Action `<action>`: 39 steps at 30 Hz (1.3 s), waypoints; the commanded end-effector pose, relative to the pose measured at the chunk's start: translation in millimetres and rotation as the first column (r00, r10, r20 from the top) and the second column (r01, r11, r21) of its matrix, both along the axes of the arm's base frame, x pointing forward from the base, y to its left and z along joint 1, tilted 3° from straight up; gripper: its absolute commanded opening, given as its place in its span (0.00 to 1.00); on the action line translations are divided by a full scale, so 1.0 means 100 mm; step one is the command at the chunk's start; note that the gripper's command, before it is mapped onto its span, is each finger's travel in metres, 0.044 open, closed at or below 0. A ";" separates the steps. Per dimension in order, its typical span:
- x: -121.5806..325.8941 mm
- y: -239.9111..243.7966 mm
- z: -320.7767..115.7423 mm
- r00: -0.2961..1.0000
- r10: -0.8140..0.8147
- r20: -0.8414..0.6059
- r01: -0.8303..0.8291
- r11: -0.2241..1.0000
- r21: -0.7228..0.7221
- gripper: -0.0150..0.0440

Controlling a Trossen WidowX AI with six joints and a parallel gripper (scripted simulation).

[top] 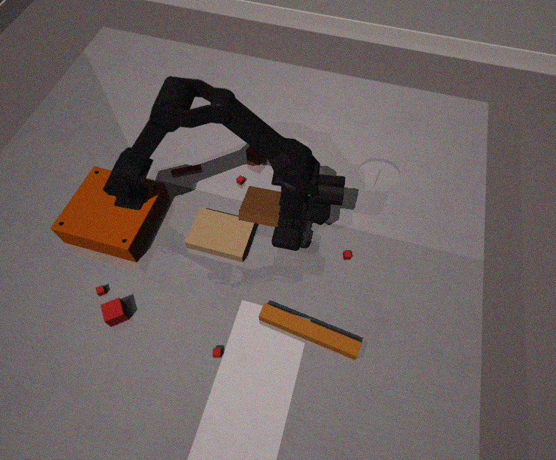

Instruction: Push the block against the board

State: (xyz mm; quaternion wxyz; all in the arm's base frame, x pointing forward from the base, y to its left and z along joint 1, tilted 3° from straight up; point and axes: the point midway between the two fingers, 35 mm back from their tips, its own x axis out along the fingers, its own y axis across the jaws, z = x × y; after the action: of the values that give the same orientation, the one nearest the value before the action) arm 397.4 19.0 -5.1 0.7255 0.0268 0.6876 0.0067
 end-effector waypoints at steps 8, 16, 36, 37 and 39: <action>-0.09 0.01 -0.02 1.000 0.007 -0.006 -0.007 1.000 0.001 0.25; -0.14 0.01 -0.02 1.000 0.007 -0.007 -0.007 1.000 0.001 0.25; 0.08 0.00 0.00 1.000 0.007 -0.004 -0.007 1.000 0.001 0.25; 0.10 0.00 0.00 1.000 0.007 -0.004 -0.007 1.000 0.001 0.25; 0.13 0.00 0.00 1.000 0.007 -0.004 -0.007 1.000 0.001 0.25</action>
State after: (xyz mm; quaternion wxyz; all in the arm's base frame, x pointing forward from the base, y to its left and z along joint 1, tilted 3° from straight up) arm 405.0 19.3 -3.4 0.7252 0.0267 0.6880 0.0068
